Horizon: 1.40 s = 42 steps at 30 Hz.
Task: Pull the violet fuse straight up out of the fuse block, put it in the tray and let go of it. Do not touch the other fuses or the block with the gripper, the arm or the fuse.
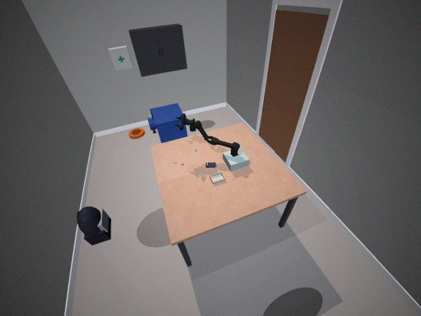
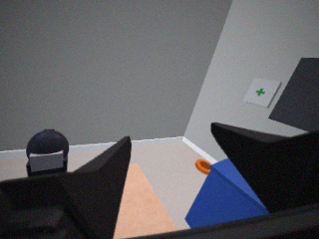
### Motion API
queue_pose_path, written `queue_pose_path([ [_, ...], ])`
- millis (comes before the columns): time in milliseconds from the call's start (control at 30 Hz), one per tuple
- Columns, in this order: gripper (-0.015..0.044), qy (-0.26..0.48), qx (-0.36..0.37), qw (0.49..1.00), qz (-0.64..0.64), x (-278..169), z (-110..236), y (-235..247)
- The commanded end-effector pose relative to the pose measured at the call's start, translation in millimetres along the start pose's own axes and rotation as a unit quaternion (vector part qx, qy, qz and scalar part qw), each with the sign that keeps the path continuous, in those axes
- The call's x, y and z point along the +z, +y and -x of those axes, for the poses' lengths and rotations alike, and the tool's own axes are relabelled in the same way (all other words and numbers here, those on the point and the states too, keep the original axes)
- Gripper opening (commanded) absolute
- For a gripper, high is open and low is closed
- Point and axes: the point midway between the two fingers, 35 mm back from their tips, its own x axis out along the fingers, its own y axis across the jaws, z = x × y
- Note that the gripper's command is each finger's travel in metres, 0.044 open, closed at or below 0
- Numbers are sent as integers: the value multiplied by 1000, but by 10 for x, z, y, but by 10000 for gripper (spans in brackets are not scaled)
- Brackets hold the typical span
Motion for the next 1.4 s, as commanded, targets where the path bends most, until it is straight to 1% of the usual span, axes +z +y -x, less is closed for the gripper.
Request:
queue_pose_path([
  [0,374,-1,-1,1000,2,8,4,-10],
  [133,269,-22,-27,999,42,192,112,-251],
  [267,164,-59,-79,988,122,555,366,-690],
  [400,64,-81,-112,972,189,854,627,-959],
  [633,64,-111,-219,913,325,1469,1284,-1604],
  [700,64,-121,-244,892,360,1667,1456,-1693],
  [800,64,-127,-271,869,395,1852,1647,-1791],
  [867,64,-130,-299,843,428,2017,1849,-1891],
  [1100,64,-125,-403,722,549,2641,2665,-2126],
  [1300,64,-104,-486,586,640,3168,3410,-2119],
  [1367,64,-110,-510,558,645,3254,3625,-2087],
])
